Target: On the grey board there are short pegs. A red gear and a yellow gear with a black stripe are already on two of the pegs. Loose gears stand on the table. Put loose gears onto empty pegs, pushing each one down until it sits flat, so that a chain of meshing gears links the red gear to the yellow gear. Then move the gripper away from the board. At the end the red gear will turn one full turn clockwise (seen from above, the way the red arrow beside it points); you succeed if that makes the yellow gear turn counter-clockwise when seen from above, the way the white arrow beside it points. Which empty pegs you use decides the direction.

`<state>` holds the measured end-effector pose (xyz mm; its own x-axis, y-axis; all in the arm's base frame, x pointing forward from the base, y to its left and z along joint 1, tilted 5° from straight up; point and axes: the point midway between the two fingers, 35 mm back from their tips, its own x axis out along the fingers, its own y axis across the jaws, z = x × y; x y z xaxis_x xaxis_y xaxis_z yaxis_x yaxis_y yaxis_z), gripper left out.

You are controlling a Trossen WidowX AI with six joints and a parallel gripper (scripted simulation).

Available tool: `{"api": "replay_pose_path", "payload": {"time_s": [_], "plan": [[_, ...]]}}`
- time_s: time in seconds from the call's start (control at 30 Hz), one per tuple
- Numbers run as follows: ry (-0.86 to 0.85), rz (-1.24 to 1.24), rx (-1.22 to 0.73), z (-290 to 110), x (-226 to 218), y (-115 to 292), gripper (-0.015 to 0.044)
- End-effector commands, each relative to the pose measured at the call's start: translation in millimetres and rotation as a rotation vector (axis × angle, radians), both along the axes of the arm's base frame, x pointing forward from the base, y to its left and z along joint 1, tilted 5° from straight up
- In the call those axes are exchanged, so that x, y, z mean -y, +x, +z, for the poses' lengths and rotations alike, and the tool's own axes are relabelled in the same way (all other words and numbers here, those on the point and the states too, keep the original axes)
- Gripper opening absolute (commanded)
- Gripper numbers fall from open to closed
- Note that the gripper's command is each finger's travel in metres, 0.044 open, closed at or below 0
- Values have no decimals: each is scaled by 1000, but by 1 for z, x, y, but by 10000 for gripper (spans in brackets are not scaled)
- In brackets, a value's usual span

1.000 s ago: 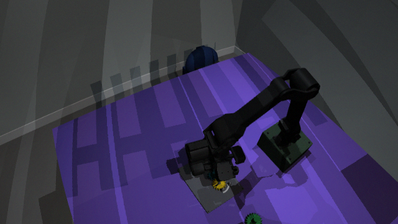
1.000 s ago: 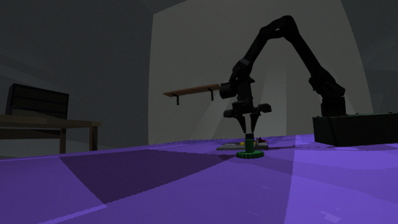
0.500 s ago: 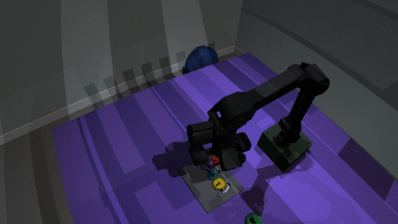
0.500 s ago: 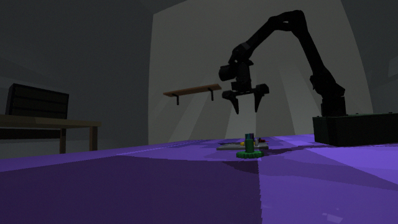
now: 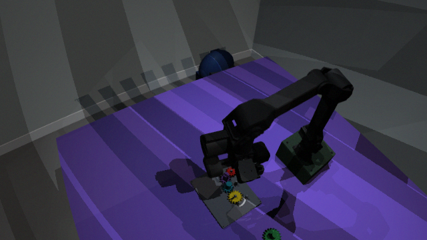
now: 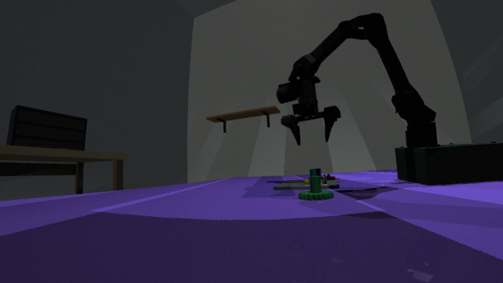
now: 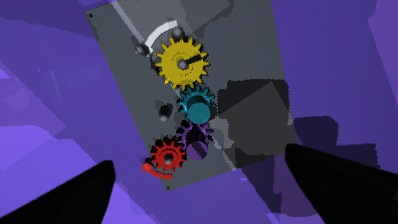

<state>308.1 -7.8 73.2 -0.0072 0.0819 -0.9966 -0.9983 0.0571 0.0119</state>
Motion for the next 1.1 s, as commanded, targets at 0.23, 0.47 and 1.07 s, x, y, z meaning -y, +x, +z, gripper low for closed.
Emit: {"api": "replay_pose_path", "payload": {"time_s": [0.23, 0.47, 1.07], "plan": [[-1, 4, -1, 0, 0, 0, 440], [-1, 4, -1, 0, 0, 0, 440], [-19, 31, 4, 7, -49, -3, 440]]}}
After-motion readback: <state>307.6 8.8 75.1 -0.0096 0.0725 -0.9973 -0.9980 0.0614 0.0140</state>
